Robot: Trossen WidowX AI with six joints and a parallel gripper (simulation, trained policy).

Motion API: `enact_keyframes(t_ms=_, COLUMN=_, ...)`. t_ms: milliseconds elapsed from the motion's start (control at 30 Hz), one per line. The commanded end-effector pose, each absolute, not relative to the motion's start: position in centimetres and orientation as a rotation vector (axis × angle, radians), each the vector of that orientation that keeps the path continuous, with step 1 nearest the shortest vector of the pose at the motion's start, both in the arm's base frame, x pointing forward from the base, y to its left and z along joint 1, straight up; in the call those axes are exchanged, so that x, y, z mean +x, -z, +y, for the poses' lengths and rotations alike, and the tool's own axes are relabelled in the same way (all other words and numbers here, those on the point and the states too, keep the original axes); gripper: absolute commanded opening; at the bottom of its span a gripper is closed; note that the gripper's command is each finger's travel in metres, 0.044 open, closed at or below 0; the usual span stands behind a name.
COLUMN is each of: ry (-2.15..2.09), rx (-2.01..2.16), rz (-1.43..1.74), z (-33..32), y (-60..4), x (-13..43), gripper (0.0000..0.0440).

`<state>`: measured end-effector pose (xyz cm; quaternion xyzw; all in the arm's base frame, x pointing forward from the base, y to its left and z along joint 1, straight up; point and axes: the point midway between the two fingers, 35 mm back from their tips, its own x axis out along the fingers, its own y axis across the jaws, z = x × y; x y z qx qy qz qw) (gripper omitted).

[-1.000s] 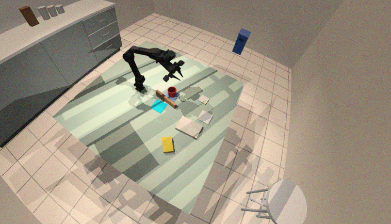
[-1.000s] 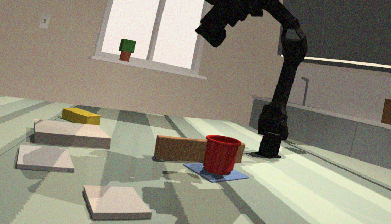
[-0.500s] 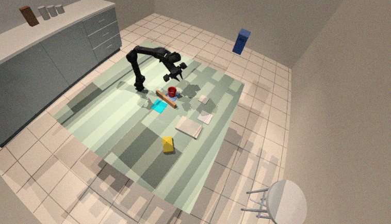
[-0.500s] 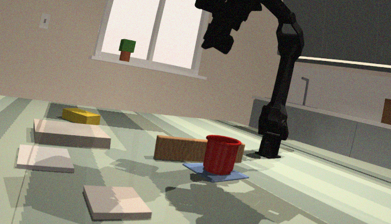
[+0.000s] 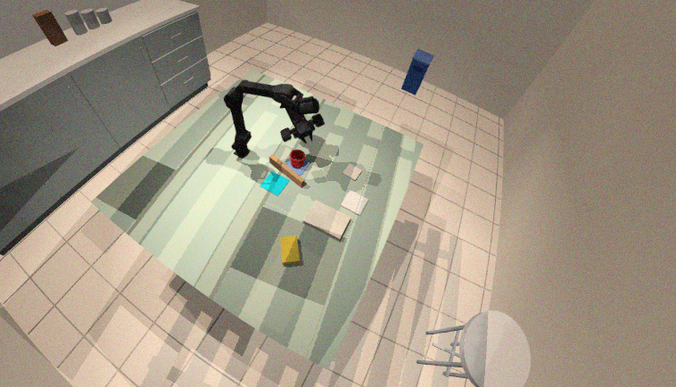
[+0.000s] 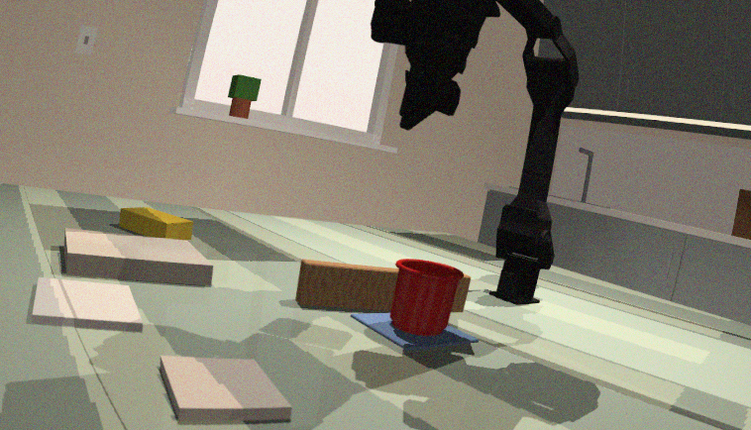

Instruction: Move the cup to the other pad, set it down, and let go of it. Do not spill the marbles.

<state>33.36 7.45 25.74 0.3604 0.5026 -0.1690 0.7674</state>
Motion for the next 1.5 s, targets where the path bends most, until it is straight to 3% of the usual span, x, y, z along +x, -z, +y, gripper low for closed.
enact_keyframes(t_ms=0, ry=0.412, rx=0.777, rz=1.136, z=7.4, y=-25.0, x=33.0, gripper=0.0118)
enact_keyframes(t_ms=1467, ry=0.815, rx=0.623, rz=1.482, z=6.7, y=-14.4, x=28.3, gripper=0.0153)
